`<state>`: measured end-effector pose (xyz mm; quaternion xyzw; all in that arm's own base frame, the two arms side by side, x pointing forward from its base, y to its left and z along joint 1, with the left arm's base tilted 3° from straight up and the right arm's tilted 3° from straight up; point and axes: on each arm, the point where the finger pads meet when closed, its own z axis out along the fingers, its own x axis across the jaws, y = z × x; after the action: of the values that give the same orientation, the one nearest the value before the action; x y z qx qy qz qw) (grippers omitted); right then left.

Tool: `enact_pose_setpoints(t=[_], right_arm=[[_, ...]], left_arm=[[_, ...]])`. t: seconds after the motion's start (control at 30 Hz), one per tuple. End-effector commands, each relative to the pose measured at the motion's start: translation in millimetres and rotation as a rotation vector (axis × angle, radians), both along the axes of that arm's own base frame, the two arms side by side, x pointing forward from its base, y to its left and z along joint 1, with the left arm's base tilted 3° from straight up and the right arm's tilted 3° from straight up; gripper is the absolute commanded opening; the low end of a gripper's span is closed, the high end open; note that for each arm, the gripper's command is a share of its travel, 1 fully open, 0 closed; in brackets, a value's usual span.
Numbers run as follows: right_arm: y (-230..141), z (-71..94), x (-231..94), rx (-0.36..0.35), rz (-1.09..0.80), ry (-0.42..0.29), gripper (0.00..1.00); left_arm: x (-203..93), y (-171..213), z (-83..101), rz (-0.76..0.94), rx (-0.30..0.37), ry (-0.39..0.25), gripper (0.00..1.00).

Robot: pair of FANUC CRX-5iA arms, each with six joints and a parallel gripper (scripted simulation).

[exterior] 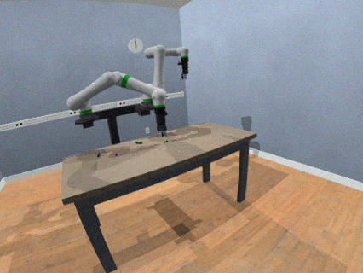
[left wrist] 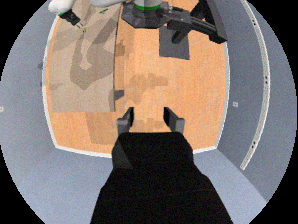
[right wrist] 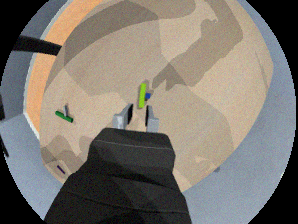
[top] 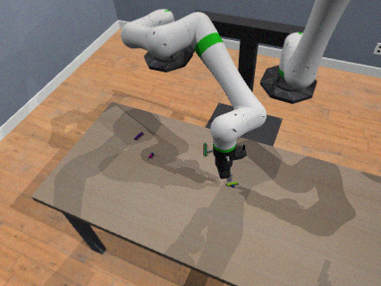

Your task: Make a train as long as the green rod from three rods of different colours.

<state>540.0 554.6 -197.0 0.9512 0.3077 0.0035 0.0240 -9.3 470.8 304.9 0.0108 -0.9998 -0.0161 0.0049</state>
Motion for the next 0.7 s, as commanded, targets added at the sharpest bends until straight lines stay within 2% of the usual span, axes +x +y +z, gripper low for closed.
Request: enact_pose_setpoints(t=[0.0,0.67], right_arm=[[0.9,-0.4,1.1,0.002,0.001,-0.003,0.54],[0.1,-27.1,2.0,0.002,0.001,-0.003,0.54]], left_arm=[[0.1,0.2,0.9,0.0,0.002,0.0,1.0],[0.1,0.2,0.9,0.0,0.002,0.0,1.0]])
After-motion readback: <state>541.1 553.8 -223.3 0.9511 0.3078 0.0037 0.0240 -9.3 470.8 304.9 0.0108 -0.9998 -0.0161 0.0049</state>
